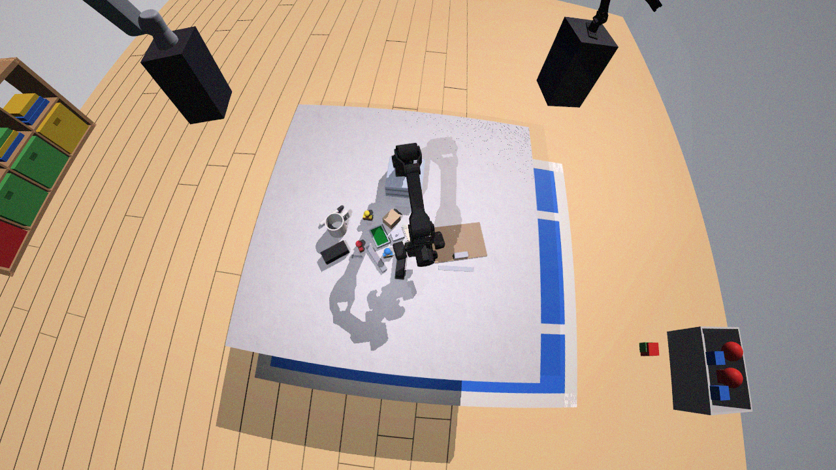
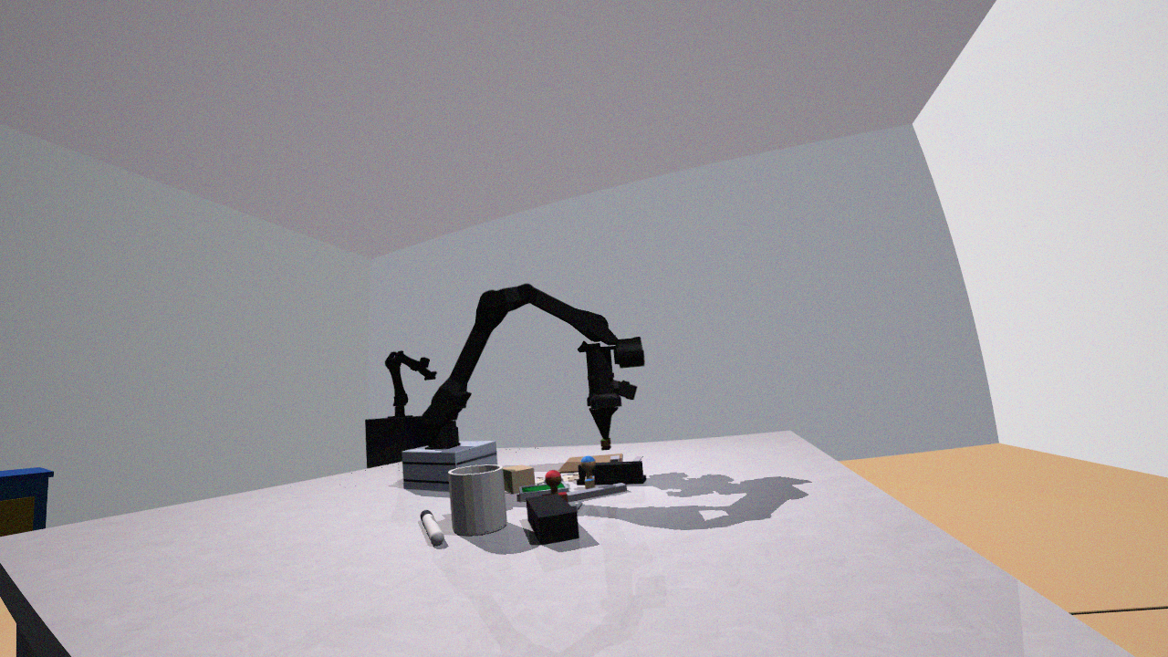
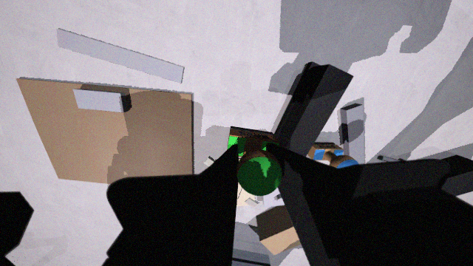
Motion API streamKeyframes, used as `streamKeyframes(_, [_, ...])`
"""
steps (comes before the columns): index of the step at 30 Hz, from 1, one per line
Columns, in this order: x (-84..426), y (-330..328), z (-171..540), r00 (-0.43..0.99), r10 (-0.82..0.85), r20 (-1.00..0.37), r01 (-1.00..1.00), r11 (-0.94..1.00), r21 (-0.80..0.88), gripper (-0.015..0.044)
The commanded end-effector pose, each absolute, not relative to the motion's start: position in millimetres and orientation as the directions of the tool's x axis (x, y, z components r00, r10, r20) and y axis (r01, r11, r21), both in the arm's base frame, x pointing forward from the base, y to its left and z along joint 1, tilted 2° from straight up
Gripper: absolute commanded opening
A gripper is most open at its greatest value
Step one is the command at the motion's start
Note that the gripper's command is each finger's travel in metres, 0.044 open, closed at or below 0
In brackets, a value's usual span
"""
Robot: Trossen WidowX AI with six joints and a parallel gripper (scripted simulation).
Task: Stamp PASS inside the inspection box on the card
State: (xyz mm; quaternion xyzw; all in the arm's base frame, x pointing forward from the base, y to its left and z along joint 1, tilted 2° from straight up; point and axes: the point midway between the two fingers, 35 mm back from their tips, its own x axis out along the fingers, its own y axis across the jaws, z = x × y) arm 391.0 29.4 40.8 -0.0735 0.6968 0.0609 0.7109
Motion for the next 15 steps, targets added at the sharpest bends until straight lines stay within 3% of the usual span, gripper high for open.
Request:
streamKeyframes(1, [391.8,30.1,45.1,0.028,-0.01,-1.0,-0.191,0.982,-0.015,0.0])
streamKeyframes(15, [378.9,-0.7,50.9,0.027,-0.011,-1.0,-0.191,0.982,-0.016,0.0])
